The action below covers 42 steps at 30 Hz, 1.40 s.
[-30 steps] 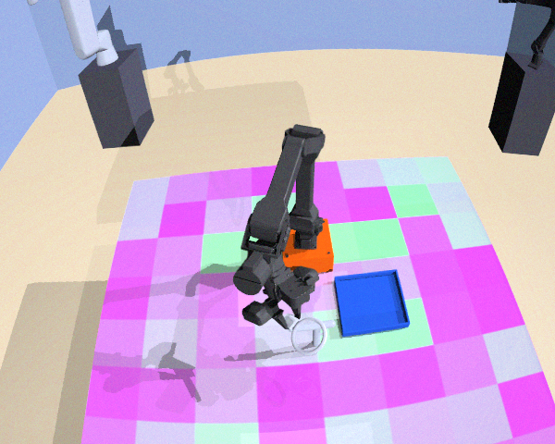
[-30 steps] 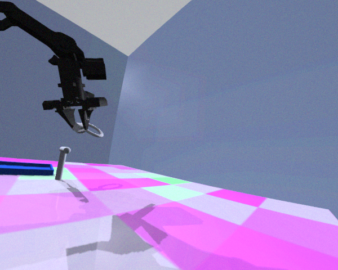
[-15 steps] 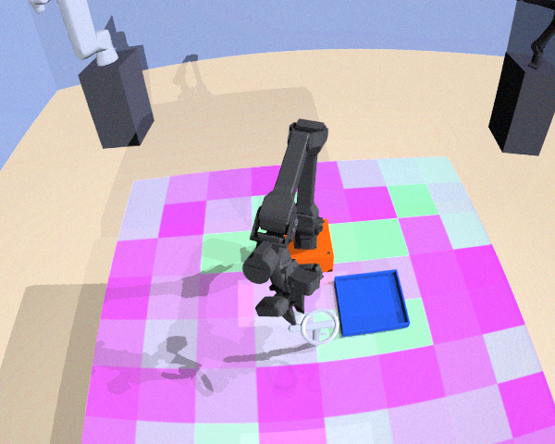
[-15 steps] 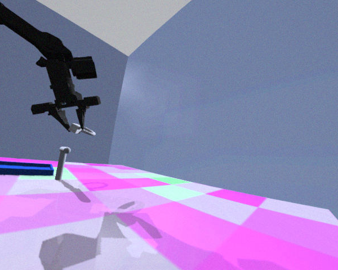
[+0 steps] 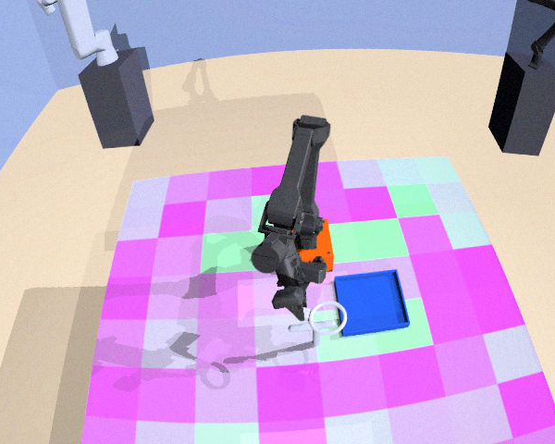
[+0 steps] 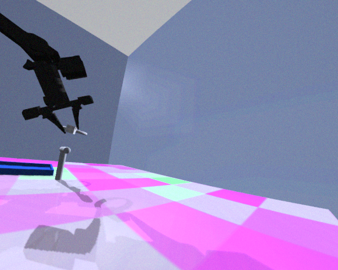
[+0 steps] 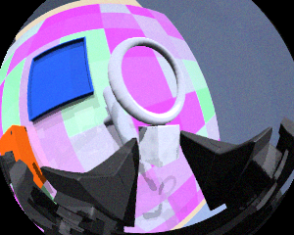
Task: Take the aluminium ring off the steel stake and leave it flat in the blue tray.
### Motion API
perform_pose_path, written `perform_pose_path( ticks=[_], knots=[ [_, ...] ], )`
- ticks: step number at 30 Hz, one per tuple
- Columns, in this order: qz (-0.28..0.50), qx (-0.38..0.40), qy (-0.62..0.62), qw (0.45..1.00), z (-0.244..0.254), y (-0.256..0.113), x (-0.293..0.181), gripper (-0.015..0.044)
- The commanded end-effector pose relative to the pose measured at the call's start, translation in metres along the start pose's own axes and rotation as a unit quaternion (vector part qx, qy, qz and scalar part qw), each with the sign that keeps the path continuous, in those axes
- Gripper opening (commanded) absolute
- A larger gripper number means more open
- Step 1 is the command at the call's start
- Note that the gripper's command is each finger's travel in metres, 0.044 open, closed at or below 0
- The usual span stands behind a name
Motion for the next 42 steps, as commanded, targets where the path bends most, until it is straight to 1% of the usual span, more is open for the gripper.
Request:
perform_pose_path(
  ticks=[1, 7, 12, 27, 42],
  knots=[
    [-0.009, -0.014, -0.055, 0.998, 0.007, 0.0, 0.002, 0.0],
    [-0.015, -0.03, -0.12, 0.992, 0.017, 0.001, 0.003, 0.0],
    [-0.016, -0.031, -0.125, 0.992, 0.018, 0.001, 0.003, 0.0],
    [0.033, 0.03, 0.008, 0.999, 0.027, 0.013, 0.015, 0.0],
    [0.109, 0.068, 0.135, 0.983, 0.039, 0.023, 0.028, 0.0]
  ],
)
Point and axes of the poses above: the point midway between the two fingers, 35 mm back from their tips, its own y axis out along the fingers, its own z axis across the jaws, x = y × z, the point moved 5 cm from there along -y, back along the fingers, and after that the axes turned 15 degrees about y, right-handed, at the moved point
